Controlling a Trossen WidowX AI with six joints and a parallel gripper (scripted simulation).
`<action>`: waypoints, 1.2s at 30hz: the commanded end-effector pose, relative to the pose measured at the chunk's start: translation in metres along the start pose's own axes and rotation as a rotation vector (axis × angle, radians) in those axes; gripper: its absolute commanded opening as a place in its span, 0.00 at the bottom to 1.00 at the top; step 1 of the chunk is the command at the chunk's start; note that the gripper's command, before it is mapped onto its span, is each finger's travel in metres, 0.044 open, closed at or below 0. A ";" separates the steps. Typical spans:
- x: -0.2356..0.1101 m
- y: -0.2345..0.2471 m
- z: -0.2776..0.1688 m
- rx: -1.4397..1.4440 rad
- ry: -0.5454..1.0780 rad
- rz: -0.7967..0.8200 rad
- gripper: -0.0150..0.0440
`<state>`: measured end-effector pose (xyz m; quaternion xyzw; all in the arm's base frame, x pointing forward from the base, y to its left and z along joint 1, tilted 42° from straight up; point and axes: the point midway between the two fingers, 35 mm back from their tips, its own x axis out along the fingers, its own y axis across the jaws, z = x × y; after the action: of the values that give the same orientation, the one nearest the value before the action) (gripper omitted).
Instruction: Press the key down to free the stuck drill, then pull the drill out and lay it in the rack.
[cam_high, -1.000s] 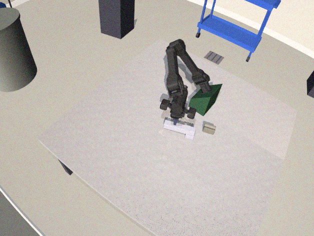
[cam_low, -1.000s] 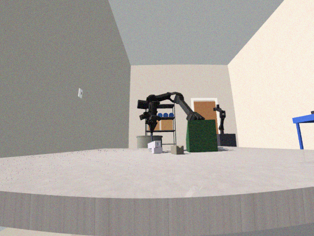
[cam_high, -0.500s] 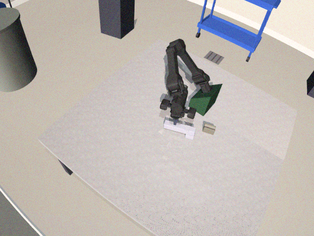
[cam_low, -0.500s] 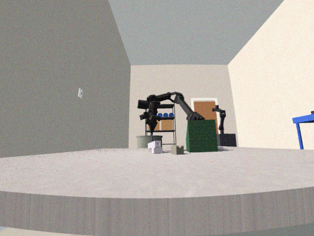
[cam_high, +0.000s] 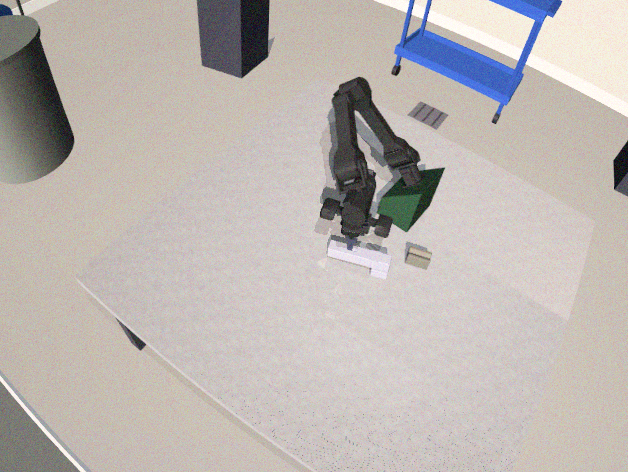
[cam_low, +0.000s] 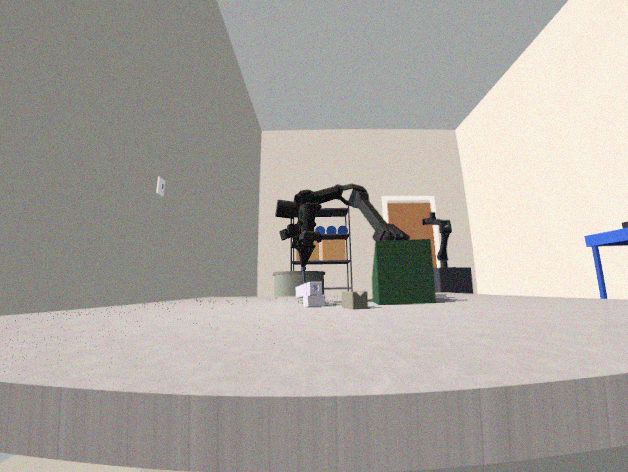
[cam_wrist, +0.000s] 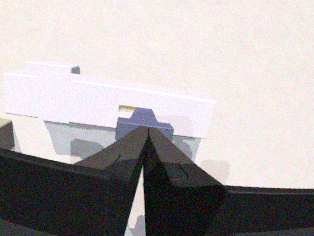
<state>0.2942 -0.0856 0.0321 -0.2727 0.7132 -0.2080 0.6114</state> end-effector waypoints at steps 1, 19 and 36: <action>0.023 -0.003 -0.011 0.004 0.064 -0.003 0.25; 0.029 -0.003 -0.012 0.004 0.064 -0.004 0.25; -0.043 0.001 0.003 -0.024 0.051 -0.003 0.88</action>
<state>0.3032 -0.0560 0.0673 -0.2703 0.7264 -0.2143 0.5945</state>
